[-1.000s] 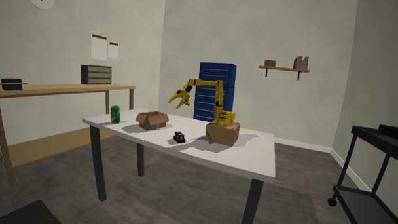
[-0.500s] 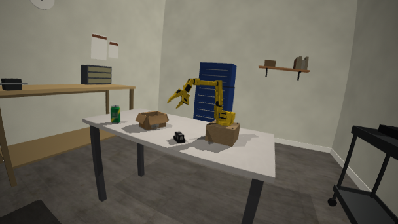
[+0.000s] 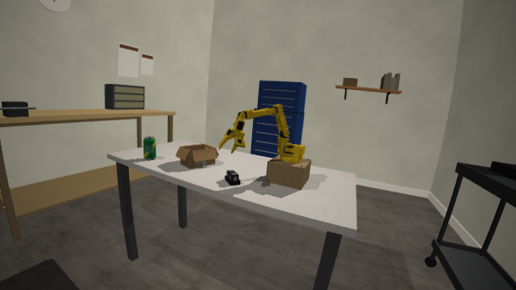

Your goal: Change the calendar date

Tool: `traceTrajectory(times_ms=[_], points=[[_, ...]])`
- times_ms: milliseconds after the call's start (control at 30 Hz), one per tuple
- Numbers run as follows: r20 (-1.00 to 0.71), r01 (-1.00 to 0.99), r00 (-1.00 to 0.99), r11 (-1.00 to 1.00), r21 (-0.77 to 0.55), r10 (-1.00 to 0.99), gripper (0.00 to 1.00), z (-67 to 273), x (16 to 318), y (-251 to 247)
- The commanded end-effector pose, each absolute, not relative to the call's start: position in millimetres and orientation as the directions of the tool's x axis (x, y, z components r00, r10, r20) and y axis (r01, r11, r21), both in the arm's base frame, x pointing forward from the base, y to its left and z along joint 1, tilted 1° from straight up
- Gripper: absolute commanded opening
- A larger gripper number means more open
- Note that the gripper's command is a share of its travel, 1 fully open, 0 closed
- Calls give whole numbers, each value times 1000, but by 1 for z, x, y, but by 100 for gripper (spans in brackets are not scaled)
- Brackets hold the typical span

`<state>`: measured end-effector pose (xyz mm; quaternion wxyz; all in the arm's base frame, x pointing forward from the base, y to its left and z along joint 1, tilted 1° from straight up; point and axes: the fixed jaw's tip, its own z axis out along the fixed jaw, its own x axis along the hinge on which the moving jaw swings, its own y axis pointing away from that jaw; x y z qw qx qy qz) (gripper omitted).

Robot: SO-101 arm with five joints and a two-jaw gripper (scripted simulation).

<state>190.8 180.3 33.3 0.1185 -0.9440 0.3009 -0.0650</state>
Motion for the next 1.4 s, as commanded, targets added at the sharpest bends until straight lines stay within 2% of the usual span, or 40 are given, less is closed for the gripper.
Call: traceTrajectory(times_ms=[0, 167, 300, 1367], points=[[27, -586, 802, -796, -150, -596, 35, 8, 184, 171], [7, -594, 804, -804, -38, -595, 35, -17, 174, 161], [0, -595, 804, -804, 1, -595, 35, -25, 170, 158], [-1, -611, 791, -791, 5, -611, 35, -26, 169, 157]])
